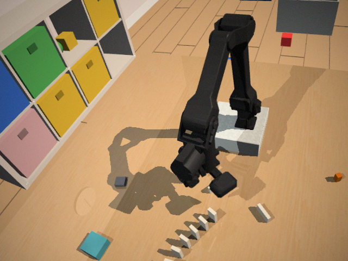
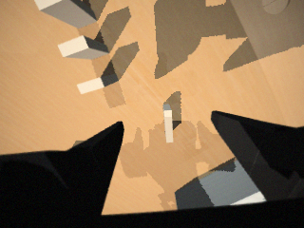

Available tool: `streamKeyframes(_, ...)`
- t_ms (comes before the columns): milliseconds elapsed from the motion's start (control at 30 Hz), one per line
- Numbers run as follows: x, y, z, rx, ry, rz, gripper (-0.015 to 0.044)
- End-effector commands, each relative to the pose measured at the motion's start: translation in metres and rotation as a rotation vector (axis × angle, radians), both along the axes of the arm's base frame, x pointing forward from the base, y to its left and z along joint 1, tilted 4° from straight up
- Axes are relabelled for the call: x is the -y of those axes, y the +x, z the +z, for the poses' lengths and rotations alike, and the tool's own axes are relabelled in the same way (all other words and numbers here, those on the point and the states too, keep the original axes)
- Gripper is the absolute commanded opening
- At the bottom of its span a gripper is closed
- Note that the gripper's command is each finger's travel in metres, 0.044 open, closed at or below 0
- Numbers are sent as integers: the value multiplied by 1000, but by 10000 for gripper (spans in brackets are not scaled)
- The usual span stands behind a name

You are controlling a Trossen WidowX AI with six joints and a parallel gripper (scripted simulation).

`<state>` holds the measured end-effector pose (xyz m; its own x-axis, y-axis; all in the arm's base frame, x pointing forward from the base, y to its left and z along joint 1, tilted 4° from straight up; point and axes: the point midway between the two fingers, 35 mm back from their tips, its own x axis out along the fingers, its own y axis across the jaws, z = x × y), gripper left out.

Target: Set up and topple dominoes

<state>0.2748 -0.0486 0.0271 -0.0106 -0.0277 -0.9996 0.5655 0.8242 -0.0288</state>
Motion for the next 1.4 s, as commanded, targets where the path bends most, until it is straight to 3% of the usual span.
streamKeyframes(0,1,-10,-31,-32,-1,-4,440)
streamKeyframes(667,0,-11,-51,-32,-1,-4,440)
streamKeyframes(1167,0,-11,-51,-32,-1,-4,46)
streamKeyframes(1367,0,-11,-51,-32,-1,-4,28)
